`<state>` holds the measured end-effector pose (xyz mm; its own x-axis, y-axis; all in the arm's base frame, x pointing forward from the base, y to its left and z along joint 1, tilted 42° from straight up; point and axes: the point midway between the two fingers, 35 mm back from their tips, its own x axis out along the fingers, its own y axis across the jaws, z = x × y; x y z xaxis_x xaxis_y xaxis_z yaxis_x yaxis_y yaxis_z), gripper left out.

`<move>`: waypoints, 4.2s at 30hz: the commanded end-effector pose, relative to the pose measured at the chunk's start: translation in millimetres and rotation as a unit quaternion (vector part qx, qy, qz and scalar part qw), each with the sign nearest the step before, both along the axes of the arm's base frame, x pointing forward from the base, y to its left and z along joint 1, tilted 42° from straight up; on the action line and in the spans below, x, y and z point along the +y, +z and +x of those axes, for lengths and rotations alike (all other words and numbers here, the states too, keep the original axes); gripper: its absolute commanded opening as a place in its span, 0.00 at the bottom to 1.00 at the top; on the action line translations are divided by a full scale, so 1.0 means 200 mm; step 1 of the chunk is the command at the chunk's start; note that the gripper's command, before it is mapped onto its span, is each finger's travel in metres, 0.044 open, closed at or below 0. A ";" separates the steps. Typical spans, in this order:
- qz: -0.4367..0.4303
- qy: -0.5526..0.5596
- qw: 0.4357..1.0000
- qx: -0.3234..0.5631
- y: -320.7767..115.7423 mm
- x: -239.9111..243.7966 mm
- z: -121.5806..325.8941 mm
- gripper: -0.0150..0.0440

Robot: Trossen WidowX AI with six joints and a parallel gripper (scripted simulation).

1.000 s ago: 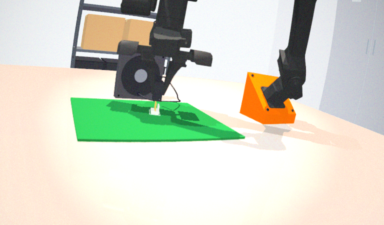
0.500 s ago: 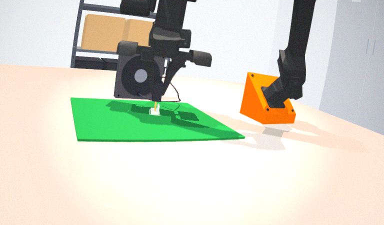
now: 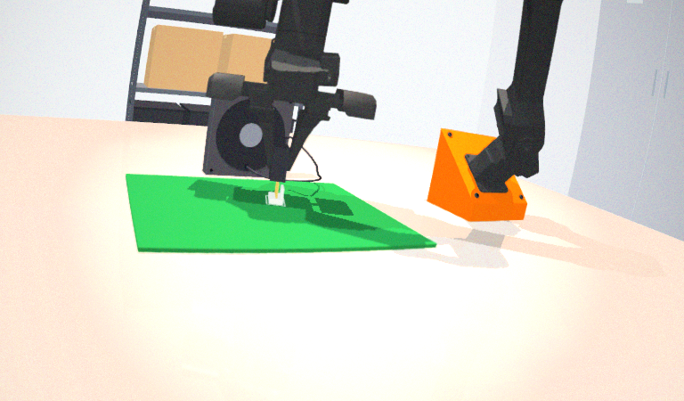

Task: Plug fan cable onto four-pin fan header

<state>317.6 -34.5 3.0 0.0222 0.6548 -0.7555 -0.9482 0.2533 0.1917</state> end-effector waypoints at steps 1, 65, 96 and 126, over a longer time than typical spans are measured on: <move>0.002 -0.002 1.000 0.002 0.00 0.01 0.00 0.25; 0.002 -0.004 1.000 0.004 -0.02 0.02 -0.01 0.25; 0.002 -0.004 1.000 0.004 -0.08 0.07 -0.01 0.25; 0.001 -0.004 1.000 0.004 0.13 -0.12 -0.01 0.69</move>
